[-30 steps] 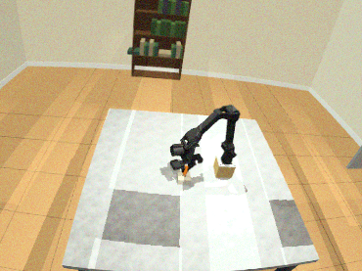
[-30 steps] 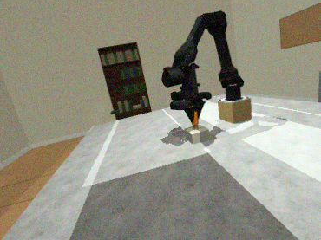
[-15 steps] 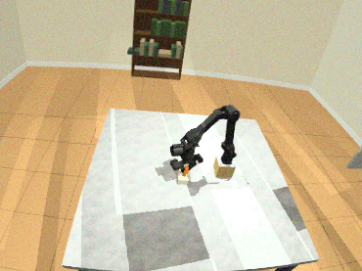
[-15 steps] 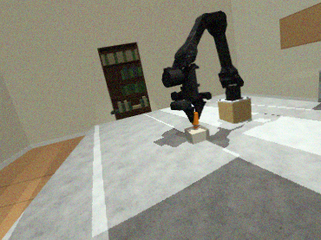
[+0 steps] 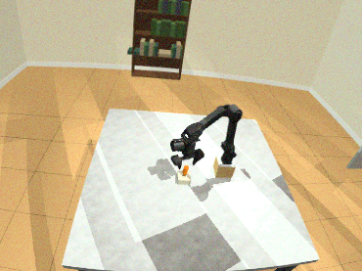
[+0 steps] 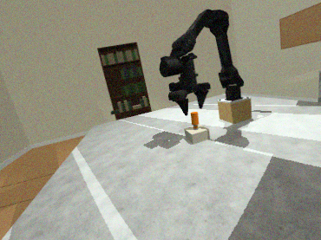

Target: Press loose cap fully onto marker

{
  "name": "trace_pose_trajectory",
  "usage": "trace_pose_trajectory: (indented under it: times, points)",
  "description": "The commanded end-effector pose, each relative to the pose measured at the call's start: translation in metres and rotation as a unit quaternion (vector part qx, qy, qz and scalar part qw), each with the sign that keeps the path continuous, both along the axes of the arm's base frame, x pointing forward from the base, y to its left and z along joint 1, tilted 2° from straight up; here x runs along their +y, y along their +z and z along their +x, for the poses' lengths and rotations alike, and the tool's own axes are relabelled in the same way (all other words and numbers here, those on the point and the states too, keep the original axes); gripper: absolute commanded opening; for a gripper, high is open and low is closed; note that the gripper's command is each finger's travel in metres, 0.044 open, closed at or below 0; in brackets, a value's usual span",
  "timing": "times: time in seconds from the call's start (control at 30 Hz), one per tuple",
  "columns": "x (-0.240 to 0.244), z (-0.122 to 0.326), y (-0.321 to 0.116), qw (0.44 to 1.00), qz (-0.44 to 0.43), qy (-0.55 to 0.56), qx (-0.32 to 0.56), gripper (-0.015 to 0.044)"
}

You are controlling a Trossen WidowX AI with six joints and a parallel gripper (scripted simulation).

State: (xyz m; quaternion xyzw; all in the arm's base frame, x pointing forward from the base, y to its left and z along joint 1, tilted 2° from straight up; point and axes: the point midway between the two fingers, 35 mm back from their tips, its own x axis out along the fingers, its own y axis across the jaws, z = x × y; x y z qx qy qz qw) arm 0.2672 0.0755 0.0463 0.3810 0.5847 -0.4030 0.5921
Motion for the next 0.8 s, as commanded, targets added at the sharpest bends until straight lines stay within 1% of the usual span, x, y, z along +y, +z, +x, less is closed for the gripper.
trace_pose_trajectory:
  times: [0.0,0.1,0.17,0.23,0.33,0.43,0.53,0.6,0.67,0.77]
  points:
    - [0.0009,0.0000,0.0361,1.000,0.003,-0.002,-0.008,0.0440]
    - [0.0009,0.0000,0.0361,1.000,0.003,-0.002,-0.008,0.0440]
    - [0.0008,-0.0001,0.0356,1.000,0.003,0.030,-0.007,0.0387]
    - [0.0003,-0.0005,0.0341,0.993,0.003,0.118,-0.005,0.0335]
    - [-0.0004,-0.0012,0.0316,0.965,0.003,0.260,0.000,0.0256]
    - [-0.0011,-0.0018,0.0292,0.917,0.003,0.398,0.004,0.0177]
    - [-0.0018,-0.0025,0.0268,0.855,0.003,0.519,0.008,0.0099]
    - [-0.0019,-0.0027,0.0263,0.838,0.003,0.546,0.008,0.0046]
    - [-0.0019,-0.0027,0.0263,0.838,0.003,0.546,0.008,0.0000]
    - [-0.0019,-0.0027,0.0263,0.838,0.003,0.546,0.008,0.0000]
